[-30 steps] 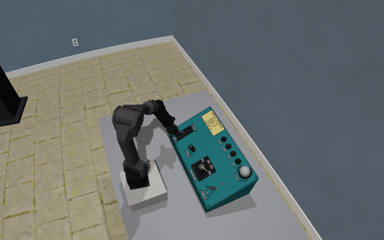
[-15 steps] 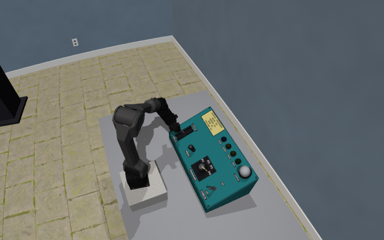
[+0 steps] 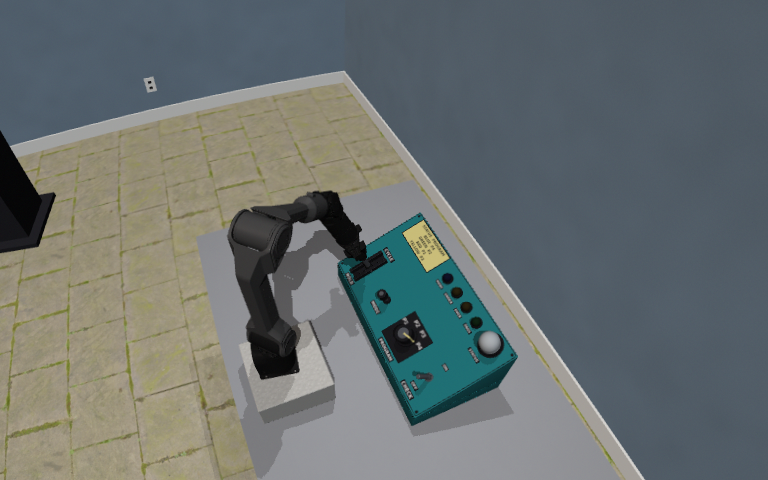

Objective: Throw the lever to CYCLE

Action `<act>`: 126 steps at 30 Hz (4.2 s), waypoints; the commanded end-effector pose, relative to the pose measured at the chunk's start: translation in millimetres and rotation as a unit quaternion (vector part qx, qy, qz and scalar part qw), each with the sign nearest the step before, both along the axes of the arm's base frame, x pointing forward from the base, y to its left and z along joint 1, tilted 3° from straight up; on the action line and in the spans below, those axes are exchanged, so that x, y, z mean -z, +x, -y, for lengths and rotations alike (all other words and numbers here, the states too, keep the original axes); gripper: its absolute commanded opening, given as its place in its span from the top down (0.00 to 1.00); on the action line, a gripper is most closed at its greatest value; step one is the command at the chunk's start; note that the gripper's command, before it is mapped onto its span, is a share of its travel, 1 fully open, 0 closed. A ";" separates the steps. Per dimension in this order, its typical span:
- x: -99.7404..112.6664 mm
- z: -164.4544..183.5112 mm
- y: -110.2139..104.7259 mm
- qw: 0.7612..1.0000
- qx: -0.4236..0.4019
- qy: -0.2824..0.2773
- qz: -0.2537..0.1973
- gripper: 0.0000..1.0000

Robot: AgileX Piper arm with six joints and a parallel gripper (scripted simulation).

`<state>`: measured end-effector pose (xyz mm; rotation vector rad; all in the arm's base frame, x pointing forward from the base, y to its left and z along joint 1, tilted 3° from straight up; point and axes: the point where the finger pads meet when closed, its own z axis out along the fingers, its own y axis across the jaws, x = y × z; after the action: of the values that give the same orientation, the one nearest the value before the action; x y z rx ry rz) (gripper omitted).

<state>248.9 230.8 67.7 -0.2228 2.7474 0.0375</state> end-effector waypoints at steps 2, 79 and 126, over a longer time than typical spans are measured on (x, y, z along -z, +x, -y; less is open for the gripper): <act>-1.5 -0.8 4.2 1.000 0.000 0.001 0.000 1.00; -4.1 -5.6 33.5 1.000 0.000 0.001 0.000 0.06; -90.5 -0.3 -1.3 1.000 0.000 0.001 0.000 0.00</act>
<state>247.6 230.8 157.3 -0.2217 2.7480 0.0363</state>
